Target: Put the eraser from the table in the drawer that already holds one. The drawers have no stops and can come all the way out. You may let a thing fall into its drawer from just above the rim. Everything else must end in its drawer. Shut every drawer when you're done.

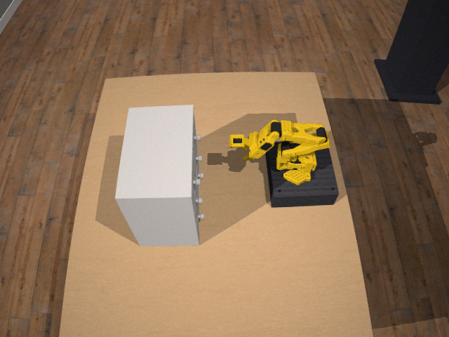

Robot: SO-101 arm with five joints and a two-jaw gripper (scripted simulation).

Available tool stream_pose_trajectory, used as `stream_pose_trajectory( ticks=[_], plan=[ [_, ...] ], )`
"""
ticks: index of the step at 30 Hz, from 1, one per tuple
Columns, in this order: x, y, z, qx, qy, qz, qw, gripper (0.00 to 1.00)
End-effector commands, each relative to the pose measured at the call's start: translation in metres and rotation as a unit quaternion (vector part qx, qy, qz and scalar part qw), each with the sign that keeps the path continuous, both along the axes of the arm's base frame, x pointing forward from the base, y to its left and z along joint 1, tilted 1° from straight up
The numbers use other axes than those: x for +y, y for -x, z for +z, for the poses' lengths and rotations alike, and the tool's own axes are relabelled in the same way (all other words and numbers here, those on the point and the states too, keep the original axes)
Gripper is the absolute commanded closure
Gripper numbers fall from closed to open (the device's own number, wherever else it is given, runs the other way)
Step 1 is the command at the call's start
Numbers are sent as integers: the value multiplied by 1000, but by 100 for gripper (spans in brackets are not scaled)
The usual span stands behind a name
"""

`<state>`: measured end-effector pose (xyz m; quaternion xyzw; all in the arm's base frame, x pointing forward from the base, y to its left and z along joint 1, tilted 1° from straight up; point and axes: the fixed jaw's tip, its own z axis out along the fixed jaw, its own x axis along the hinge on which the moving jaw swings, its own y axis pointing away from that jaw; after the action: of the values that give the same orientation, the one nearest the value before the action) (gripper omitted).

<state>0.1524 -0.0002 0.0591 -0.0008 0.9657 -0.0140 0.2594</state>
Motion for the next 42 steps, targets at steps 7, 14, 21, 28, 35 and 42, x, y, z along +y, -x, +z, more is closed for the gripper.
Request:
stream_pose_trajectory(
  ticks=[7, 14, 21, 28, 35, 42],
  plan=[
    [-1, 2, -2, 5, -3, -8, 1000, 79],
    [-1, 2, -2, 5, -3, -8, 1000, 79],
    [-1, 2, -2, 5, -3, -8, 1000, 79],
    [-1, 2, -2, 5, -3, -8, 1000, 79],
    [6, 7, -7, 63, -4, 18, 998, 76],
    [18, 16, -14, 163, 2, 62, 985, 72]
  ],
)
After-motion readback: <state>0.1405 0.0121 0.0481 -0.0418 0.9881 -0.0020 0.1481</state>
